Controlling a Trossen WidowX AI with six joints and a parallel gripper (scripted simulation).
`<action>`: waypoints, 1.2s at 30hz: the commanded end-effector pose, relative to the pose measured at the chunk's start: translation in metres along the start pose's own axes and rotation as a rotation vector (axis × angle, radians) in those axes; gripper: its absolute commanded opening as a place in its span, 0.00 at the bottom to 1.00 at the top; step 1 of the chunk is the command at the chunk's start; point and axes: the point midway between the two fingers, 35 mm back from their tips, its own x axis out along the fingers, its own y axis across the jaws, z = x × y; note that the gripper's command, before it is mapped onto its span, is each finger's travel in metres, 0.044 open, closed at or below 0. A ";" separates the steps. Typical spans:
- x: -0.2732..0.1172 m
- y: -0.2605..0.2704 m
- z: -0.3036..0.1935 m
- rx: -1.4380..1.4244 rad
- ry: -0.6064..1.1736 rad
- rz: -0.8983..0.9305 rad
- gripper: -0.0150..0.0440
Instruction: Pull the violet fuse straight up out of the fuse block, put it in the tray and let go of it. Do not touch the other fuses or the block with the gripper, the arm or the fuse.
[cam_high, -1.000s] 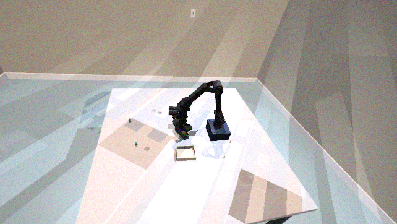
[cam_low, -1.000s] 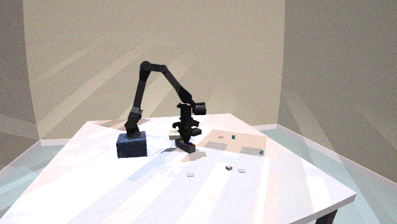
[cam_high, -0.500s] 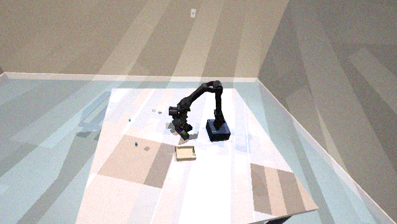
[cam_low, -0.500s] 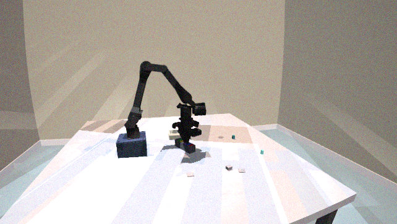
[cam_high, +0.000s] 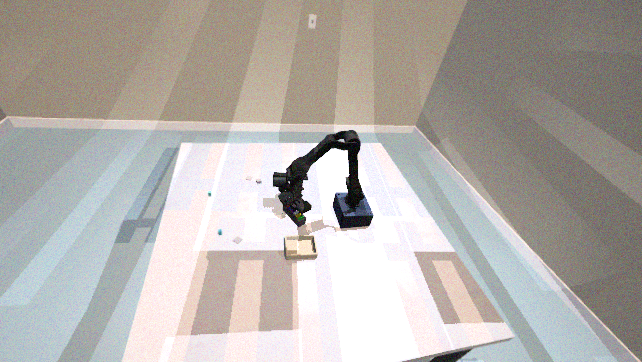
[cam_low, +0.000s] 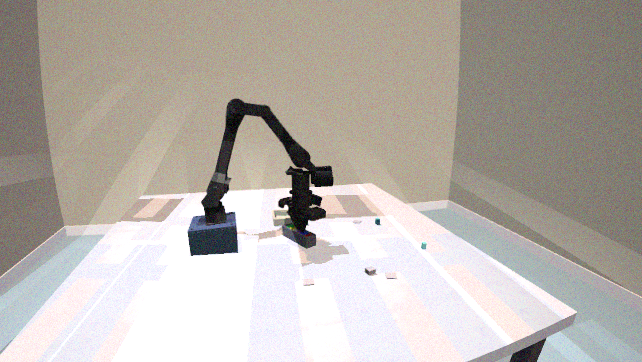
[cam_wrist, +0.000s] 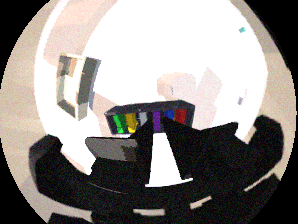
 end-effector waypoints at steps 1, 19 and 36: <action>0.002 0.001 -0.001 0.004 0.001 0.005 0.37; 0.002 0.001 -0.001 0.004 0.001 0.005 0.37; 0.002 0.001 -0.001 0.004 0.001 0.005 0.37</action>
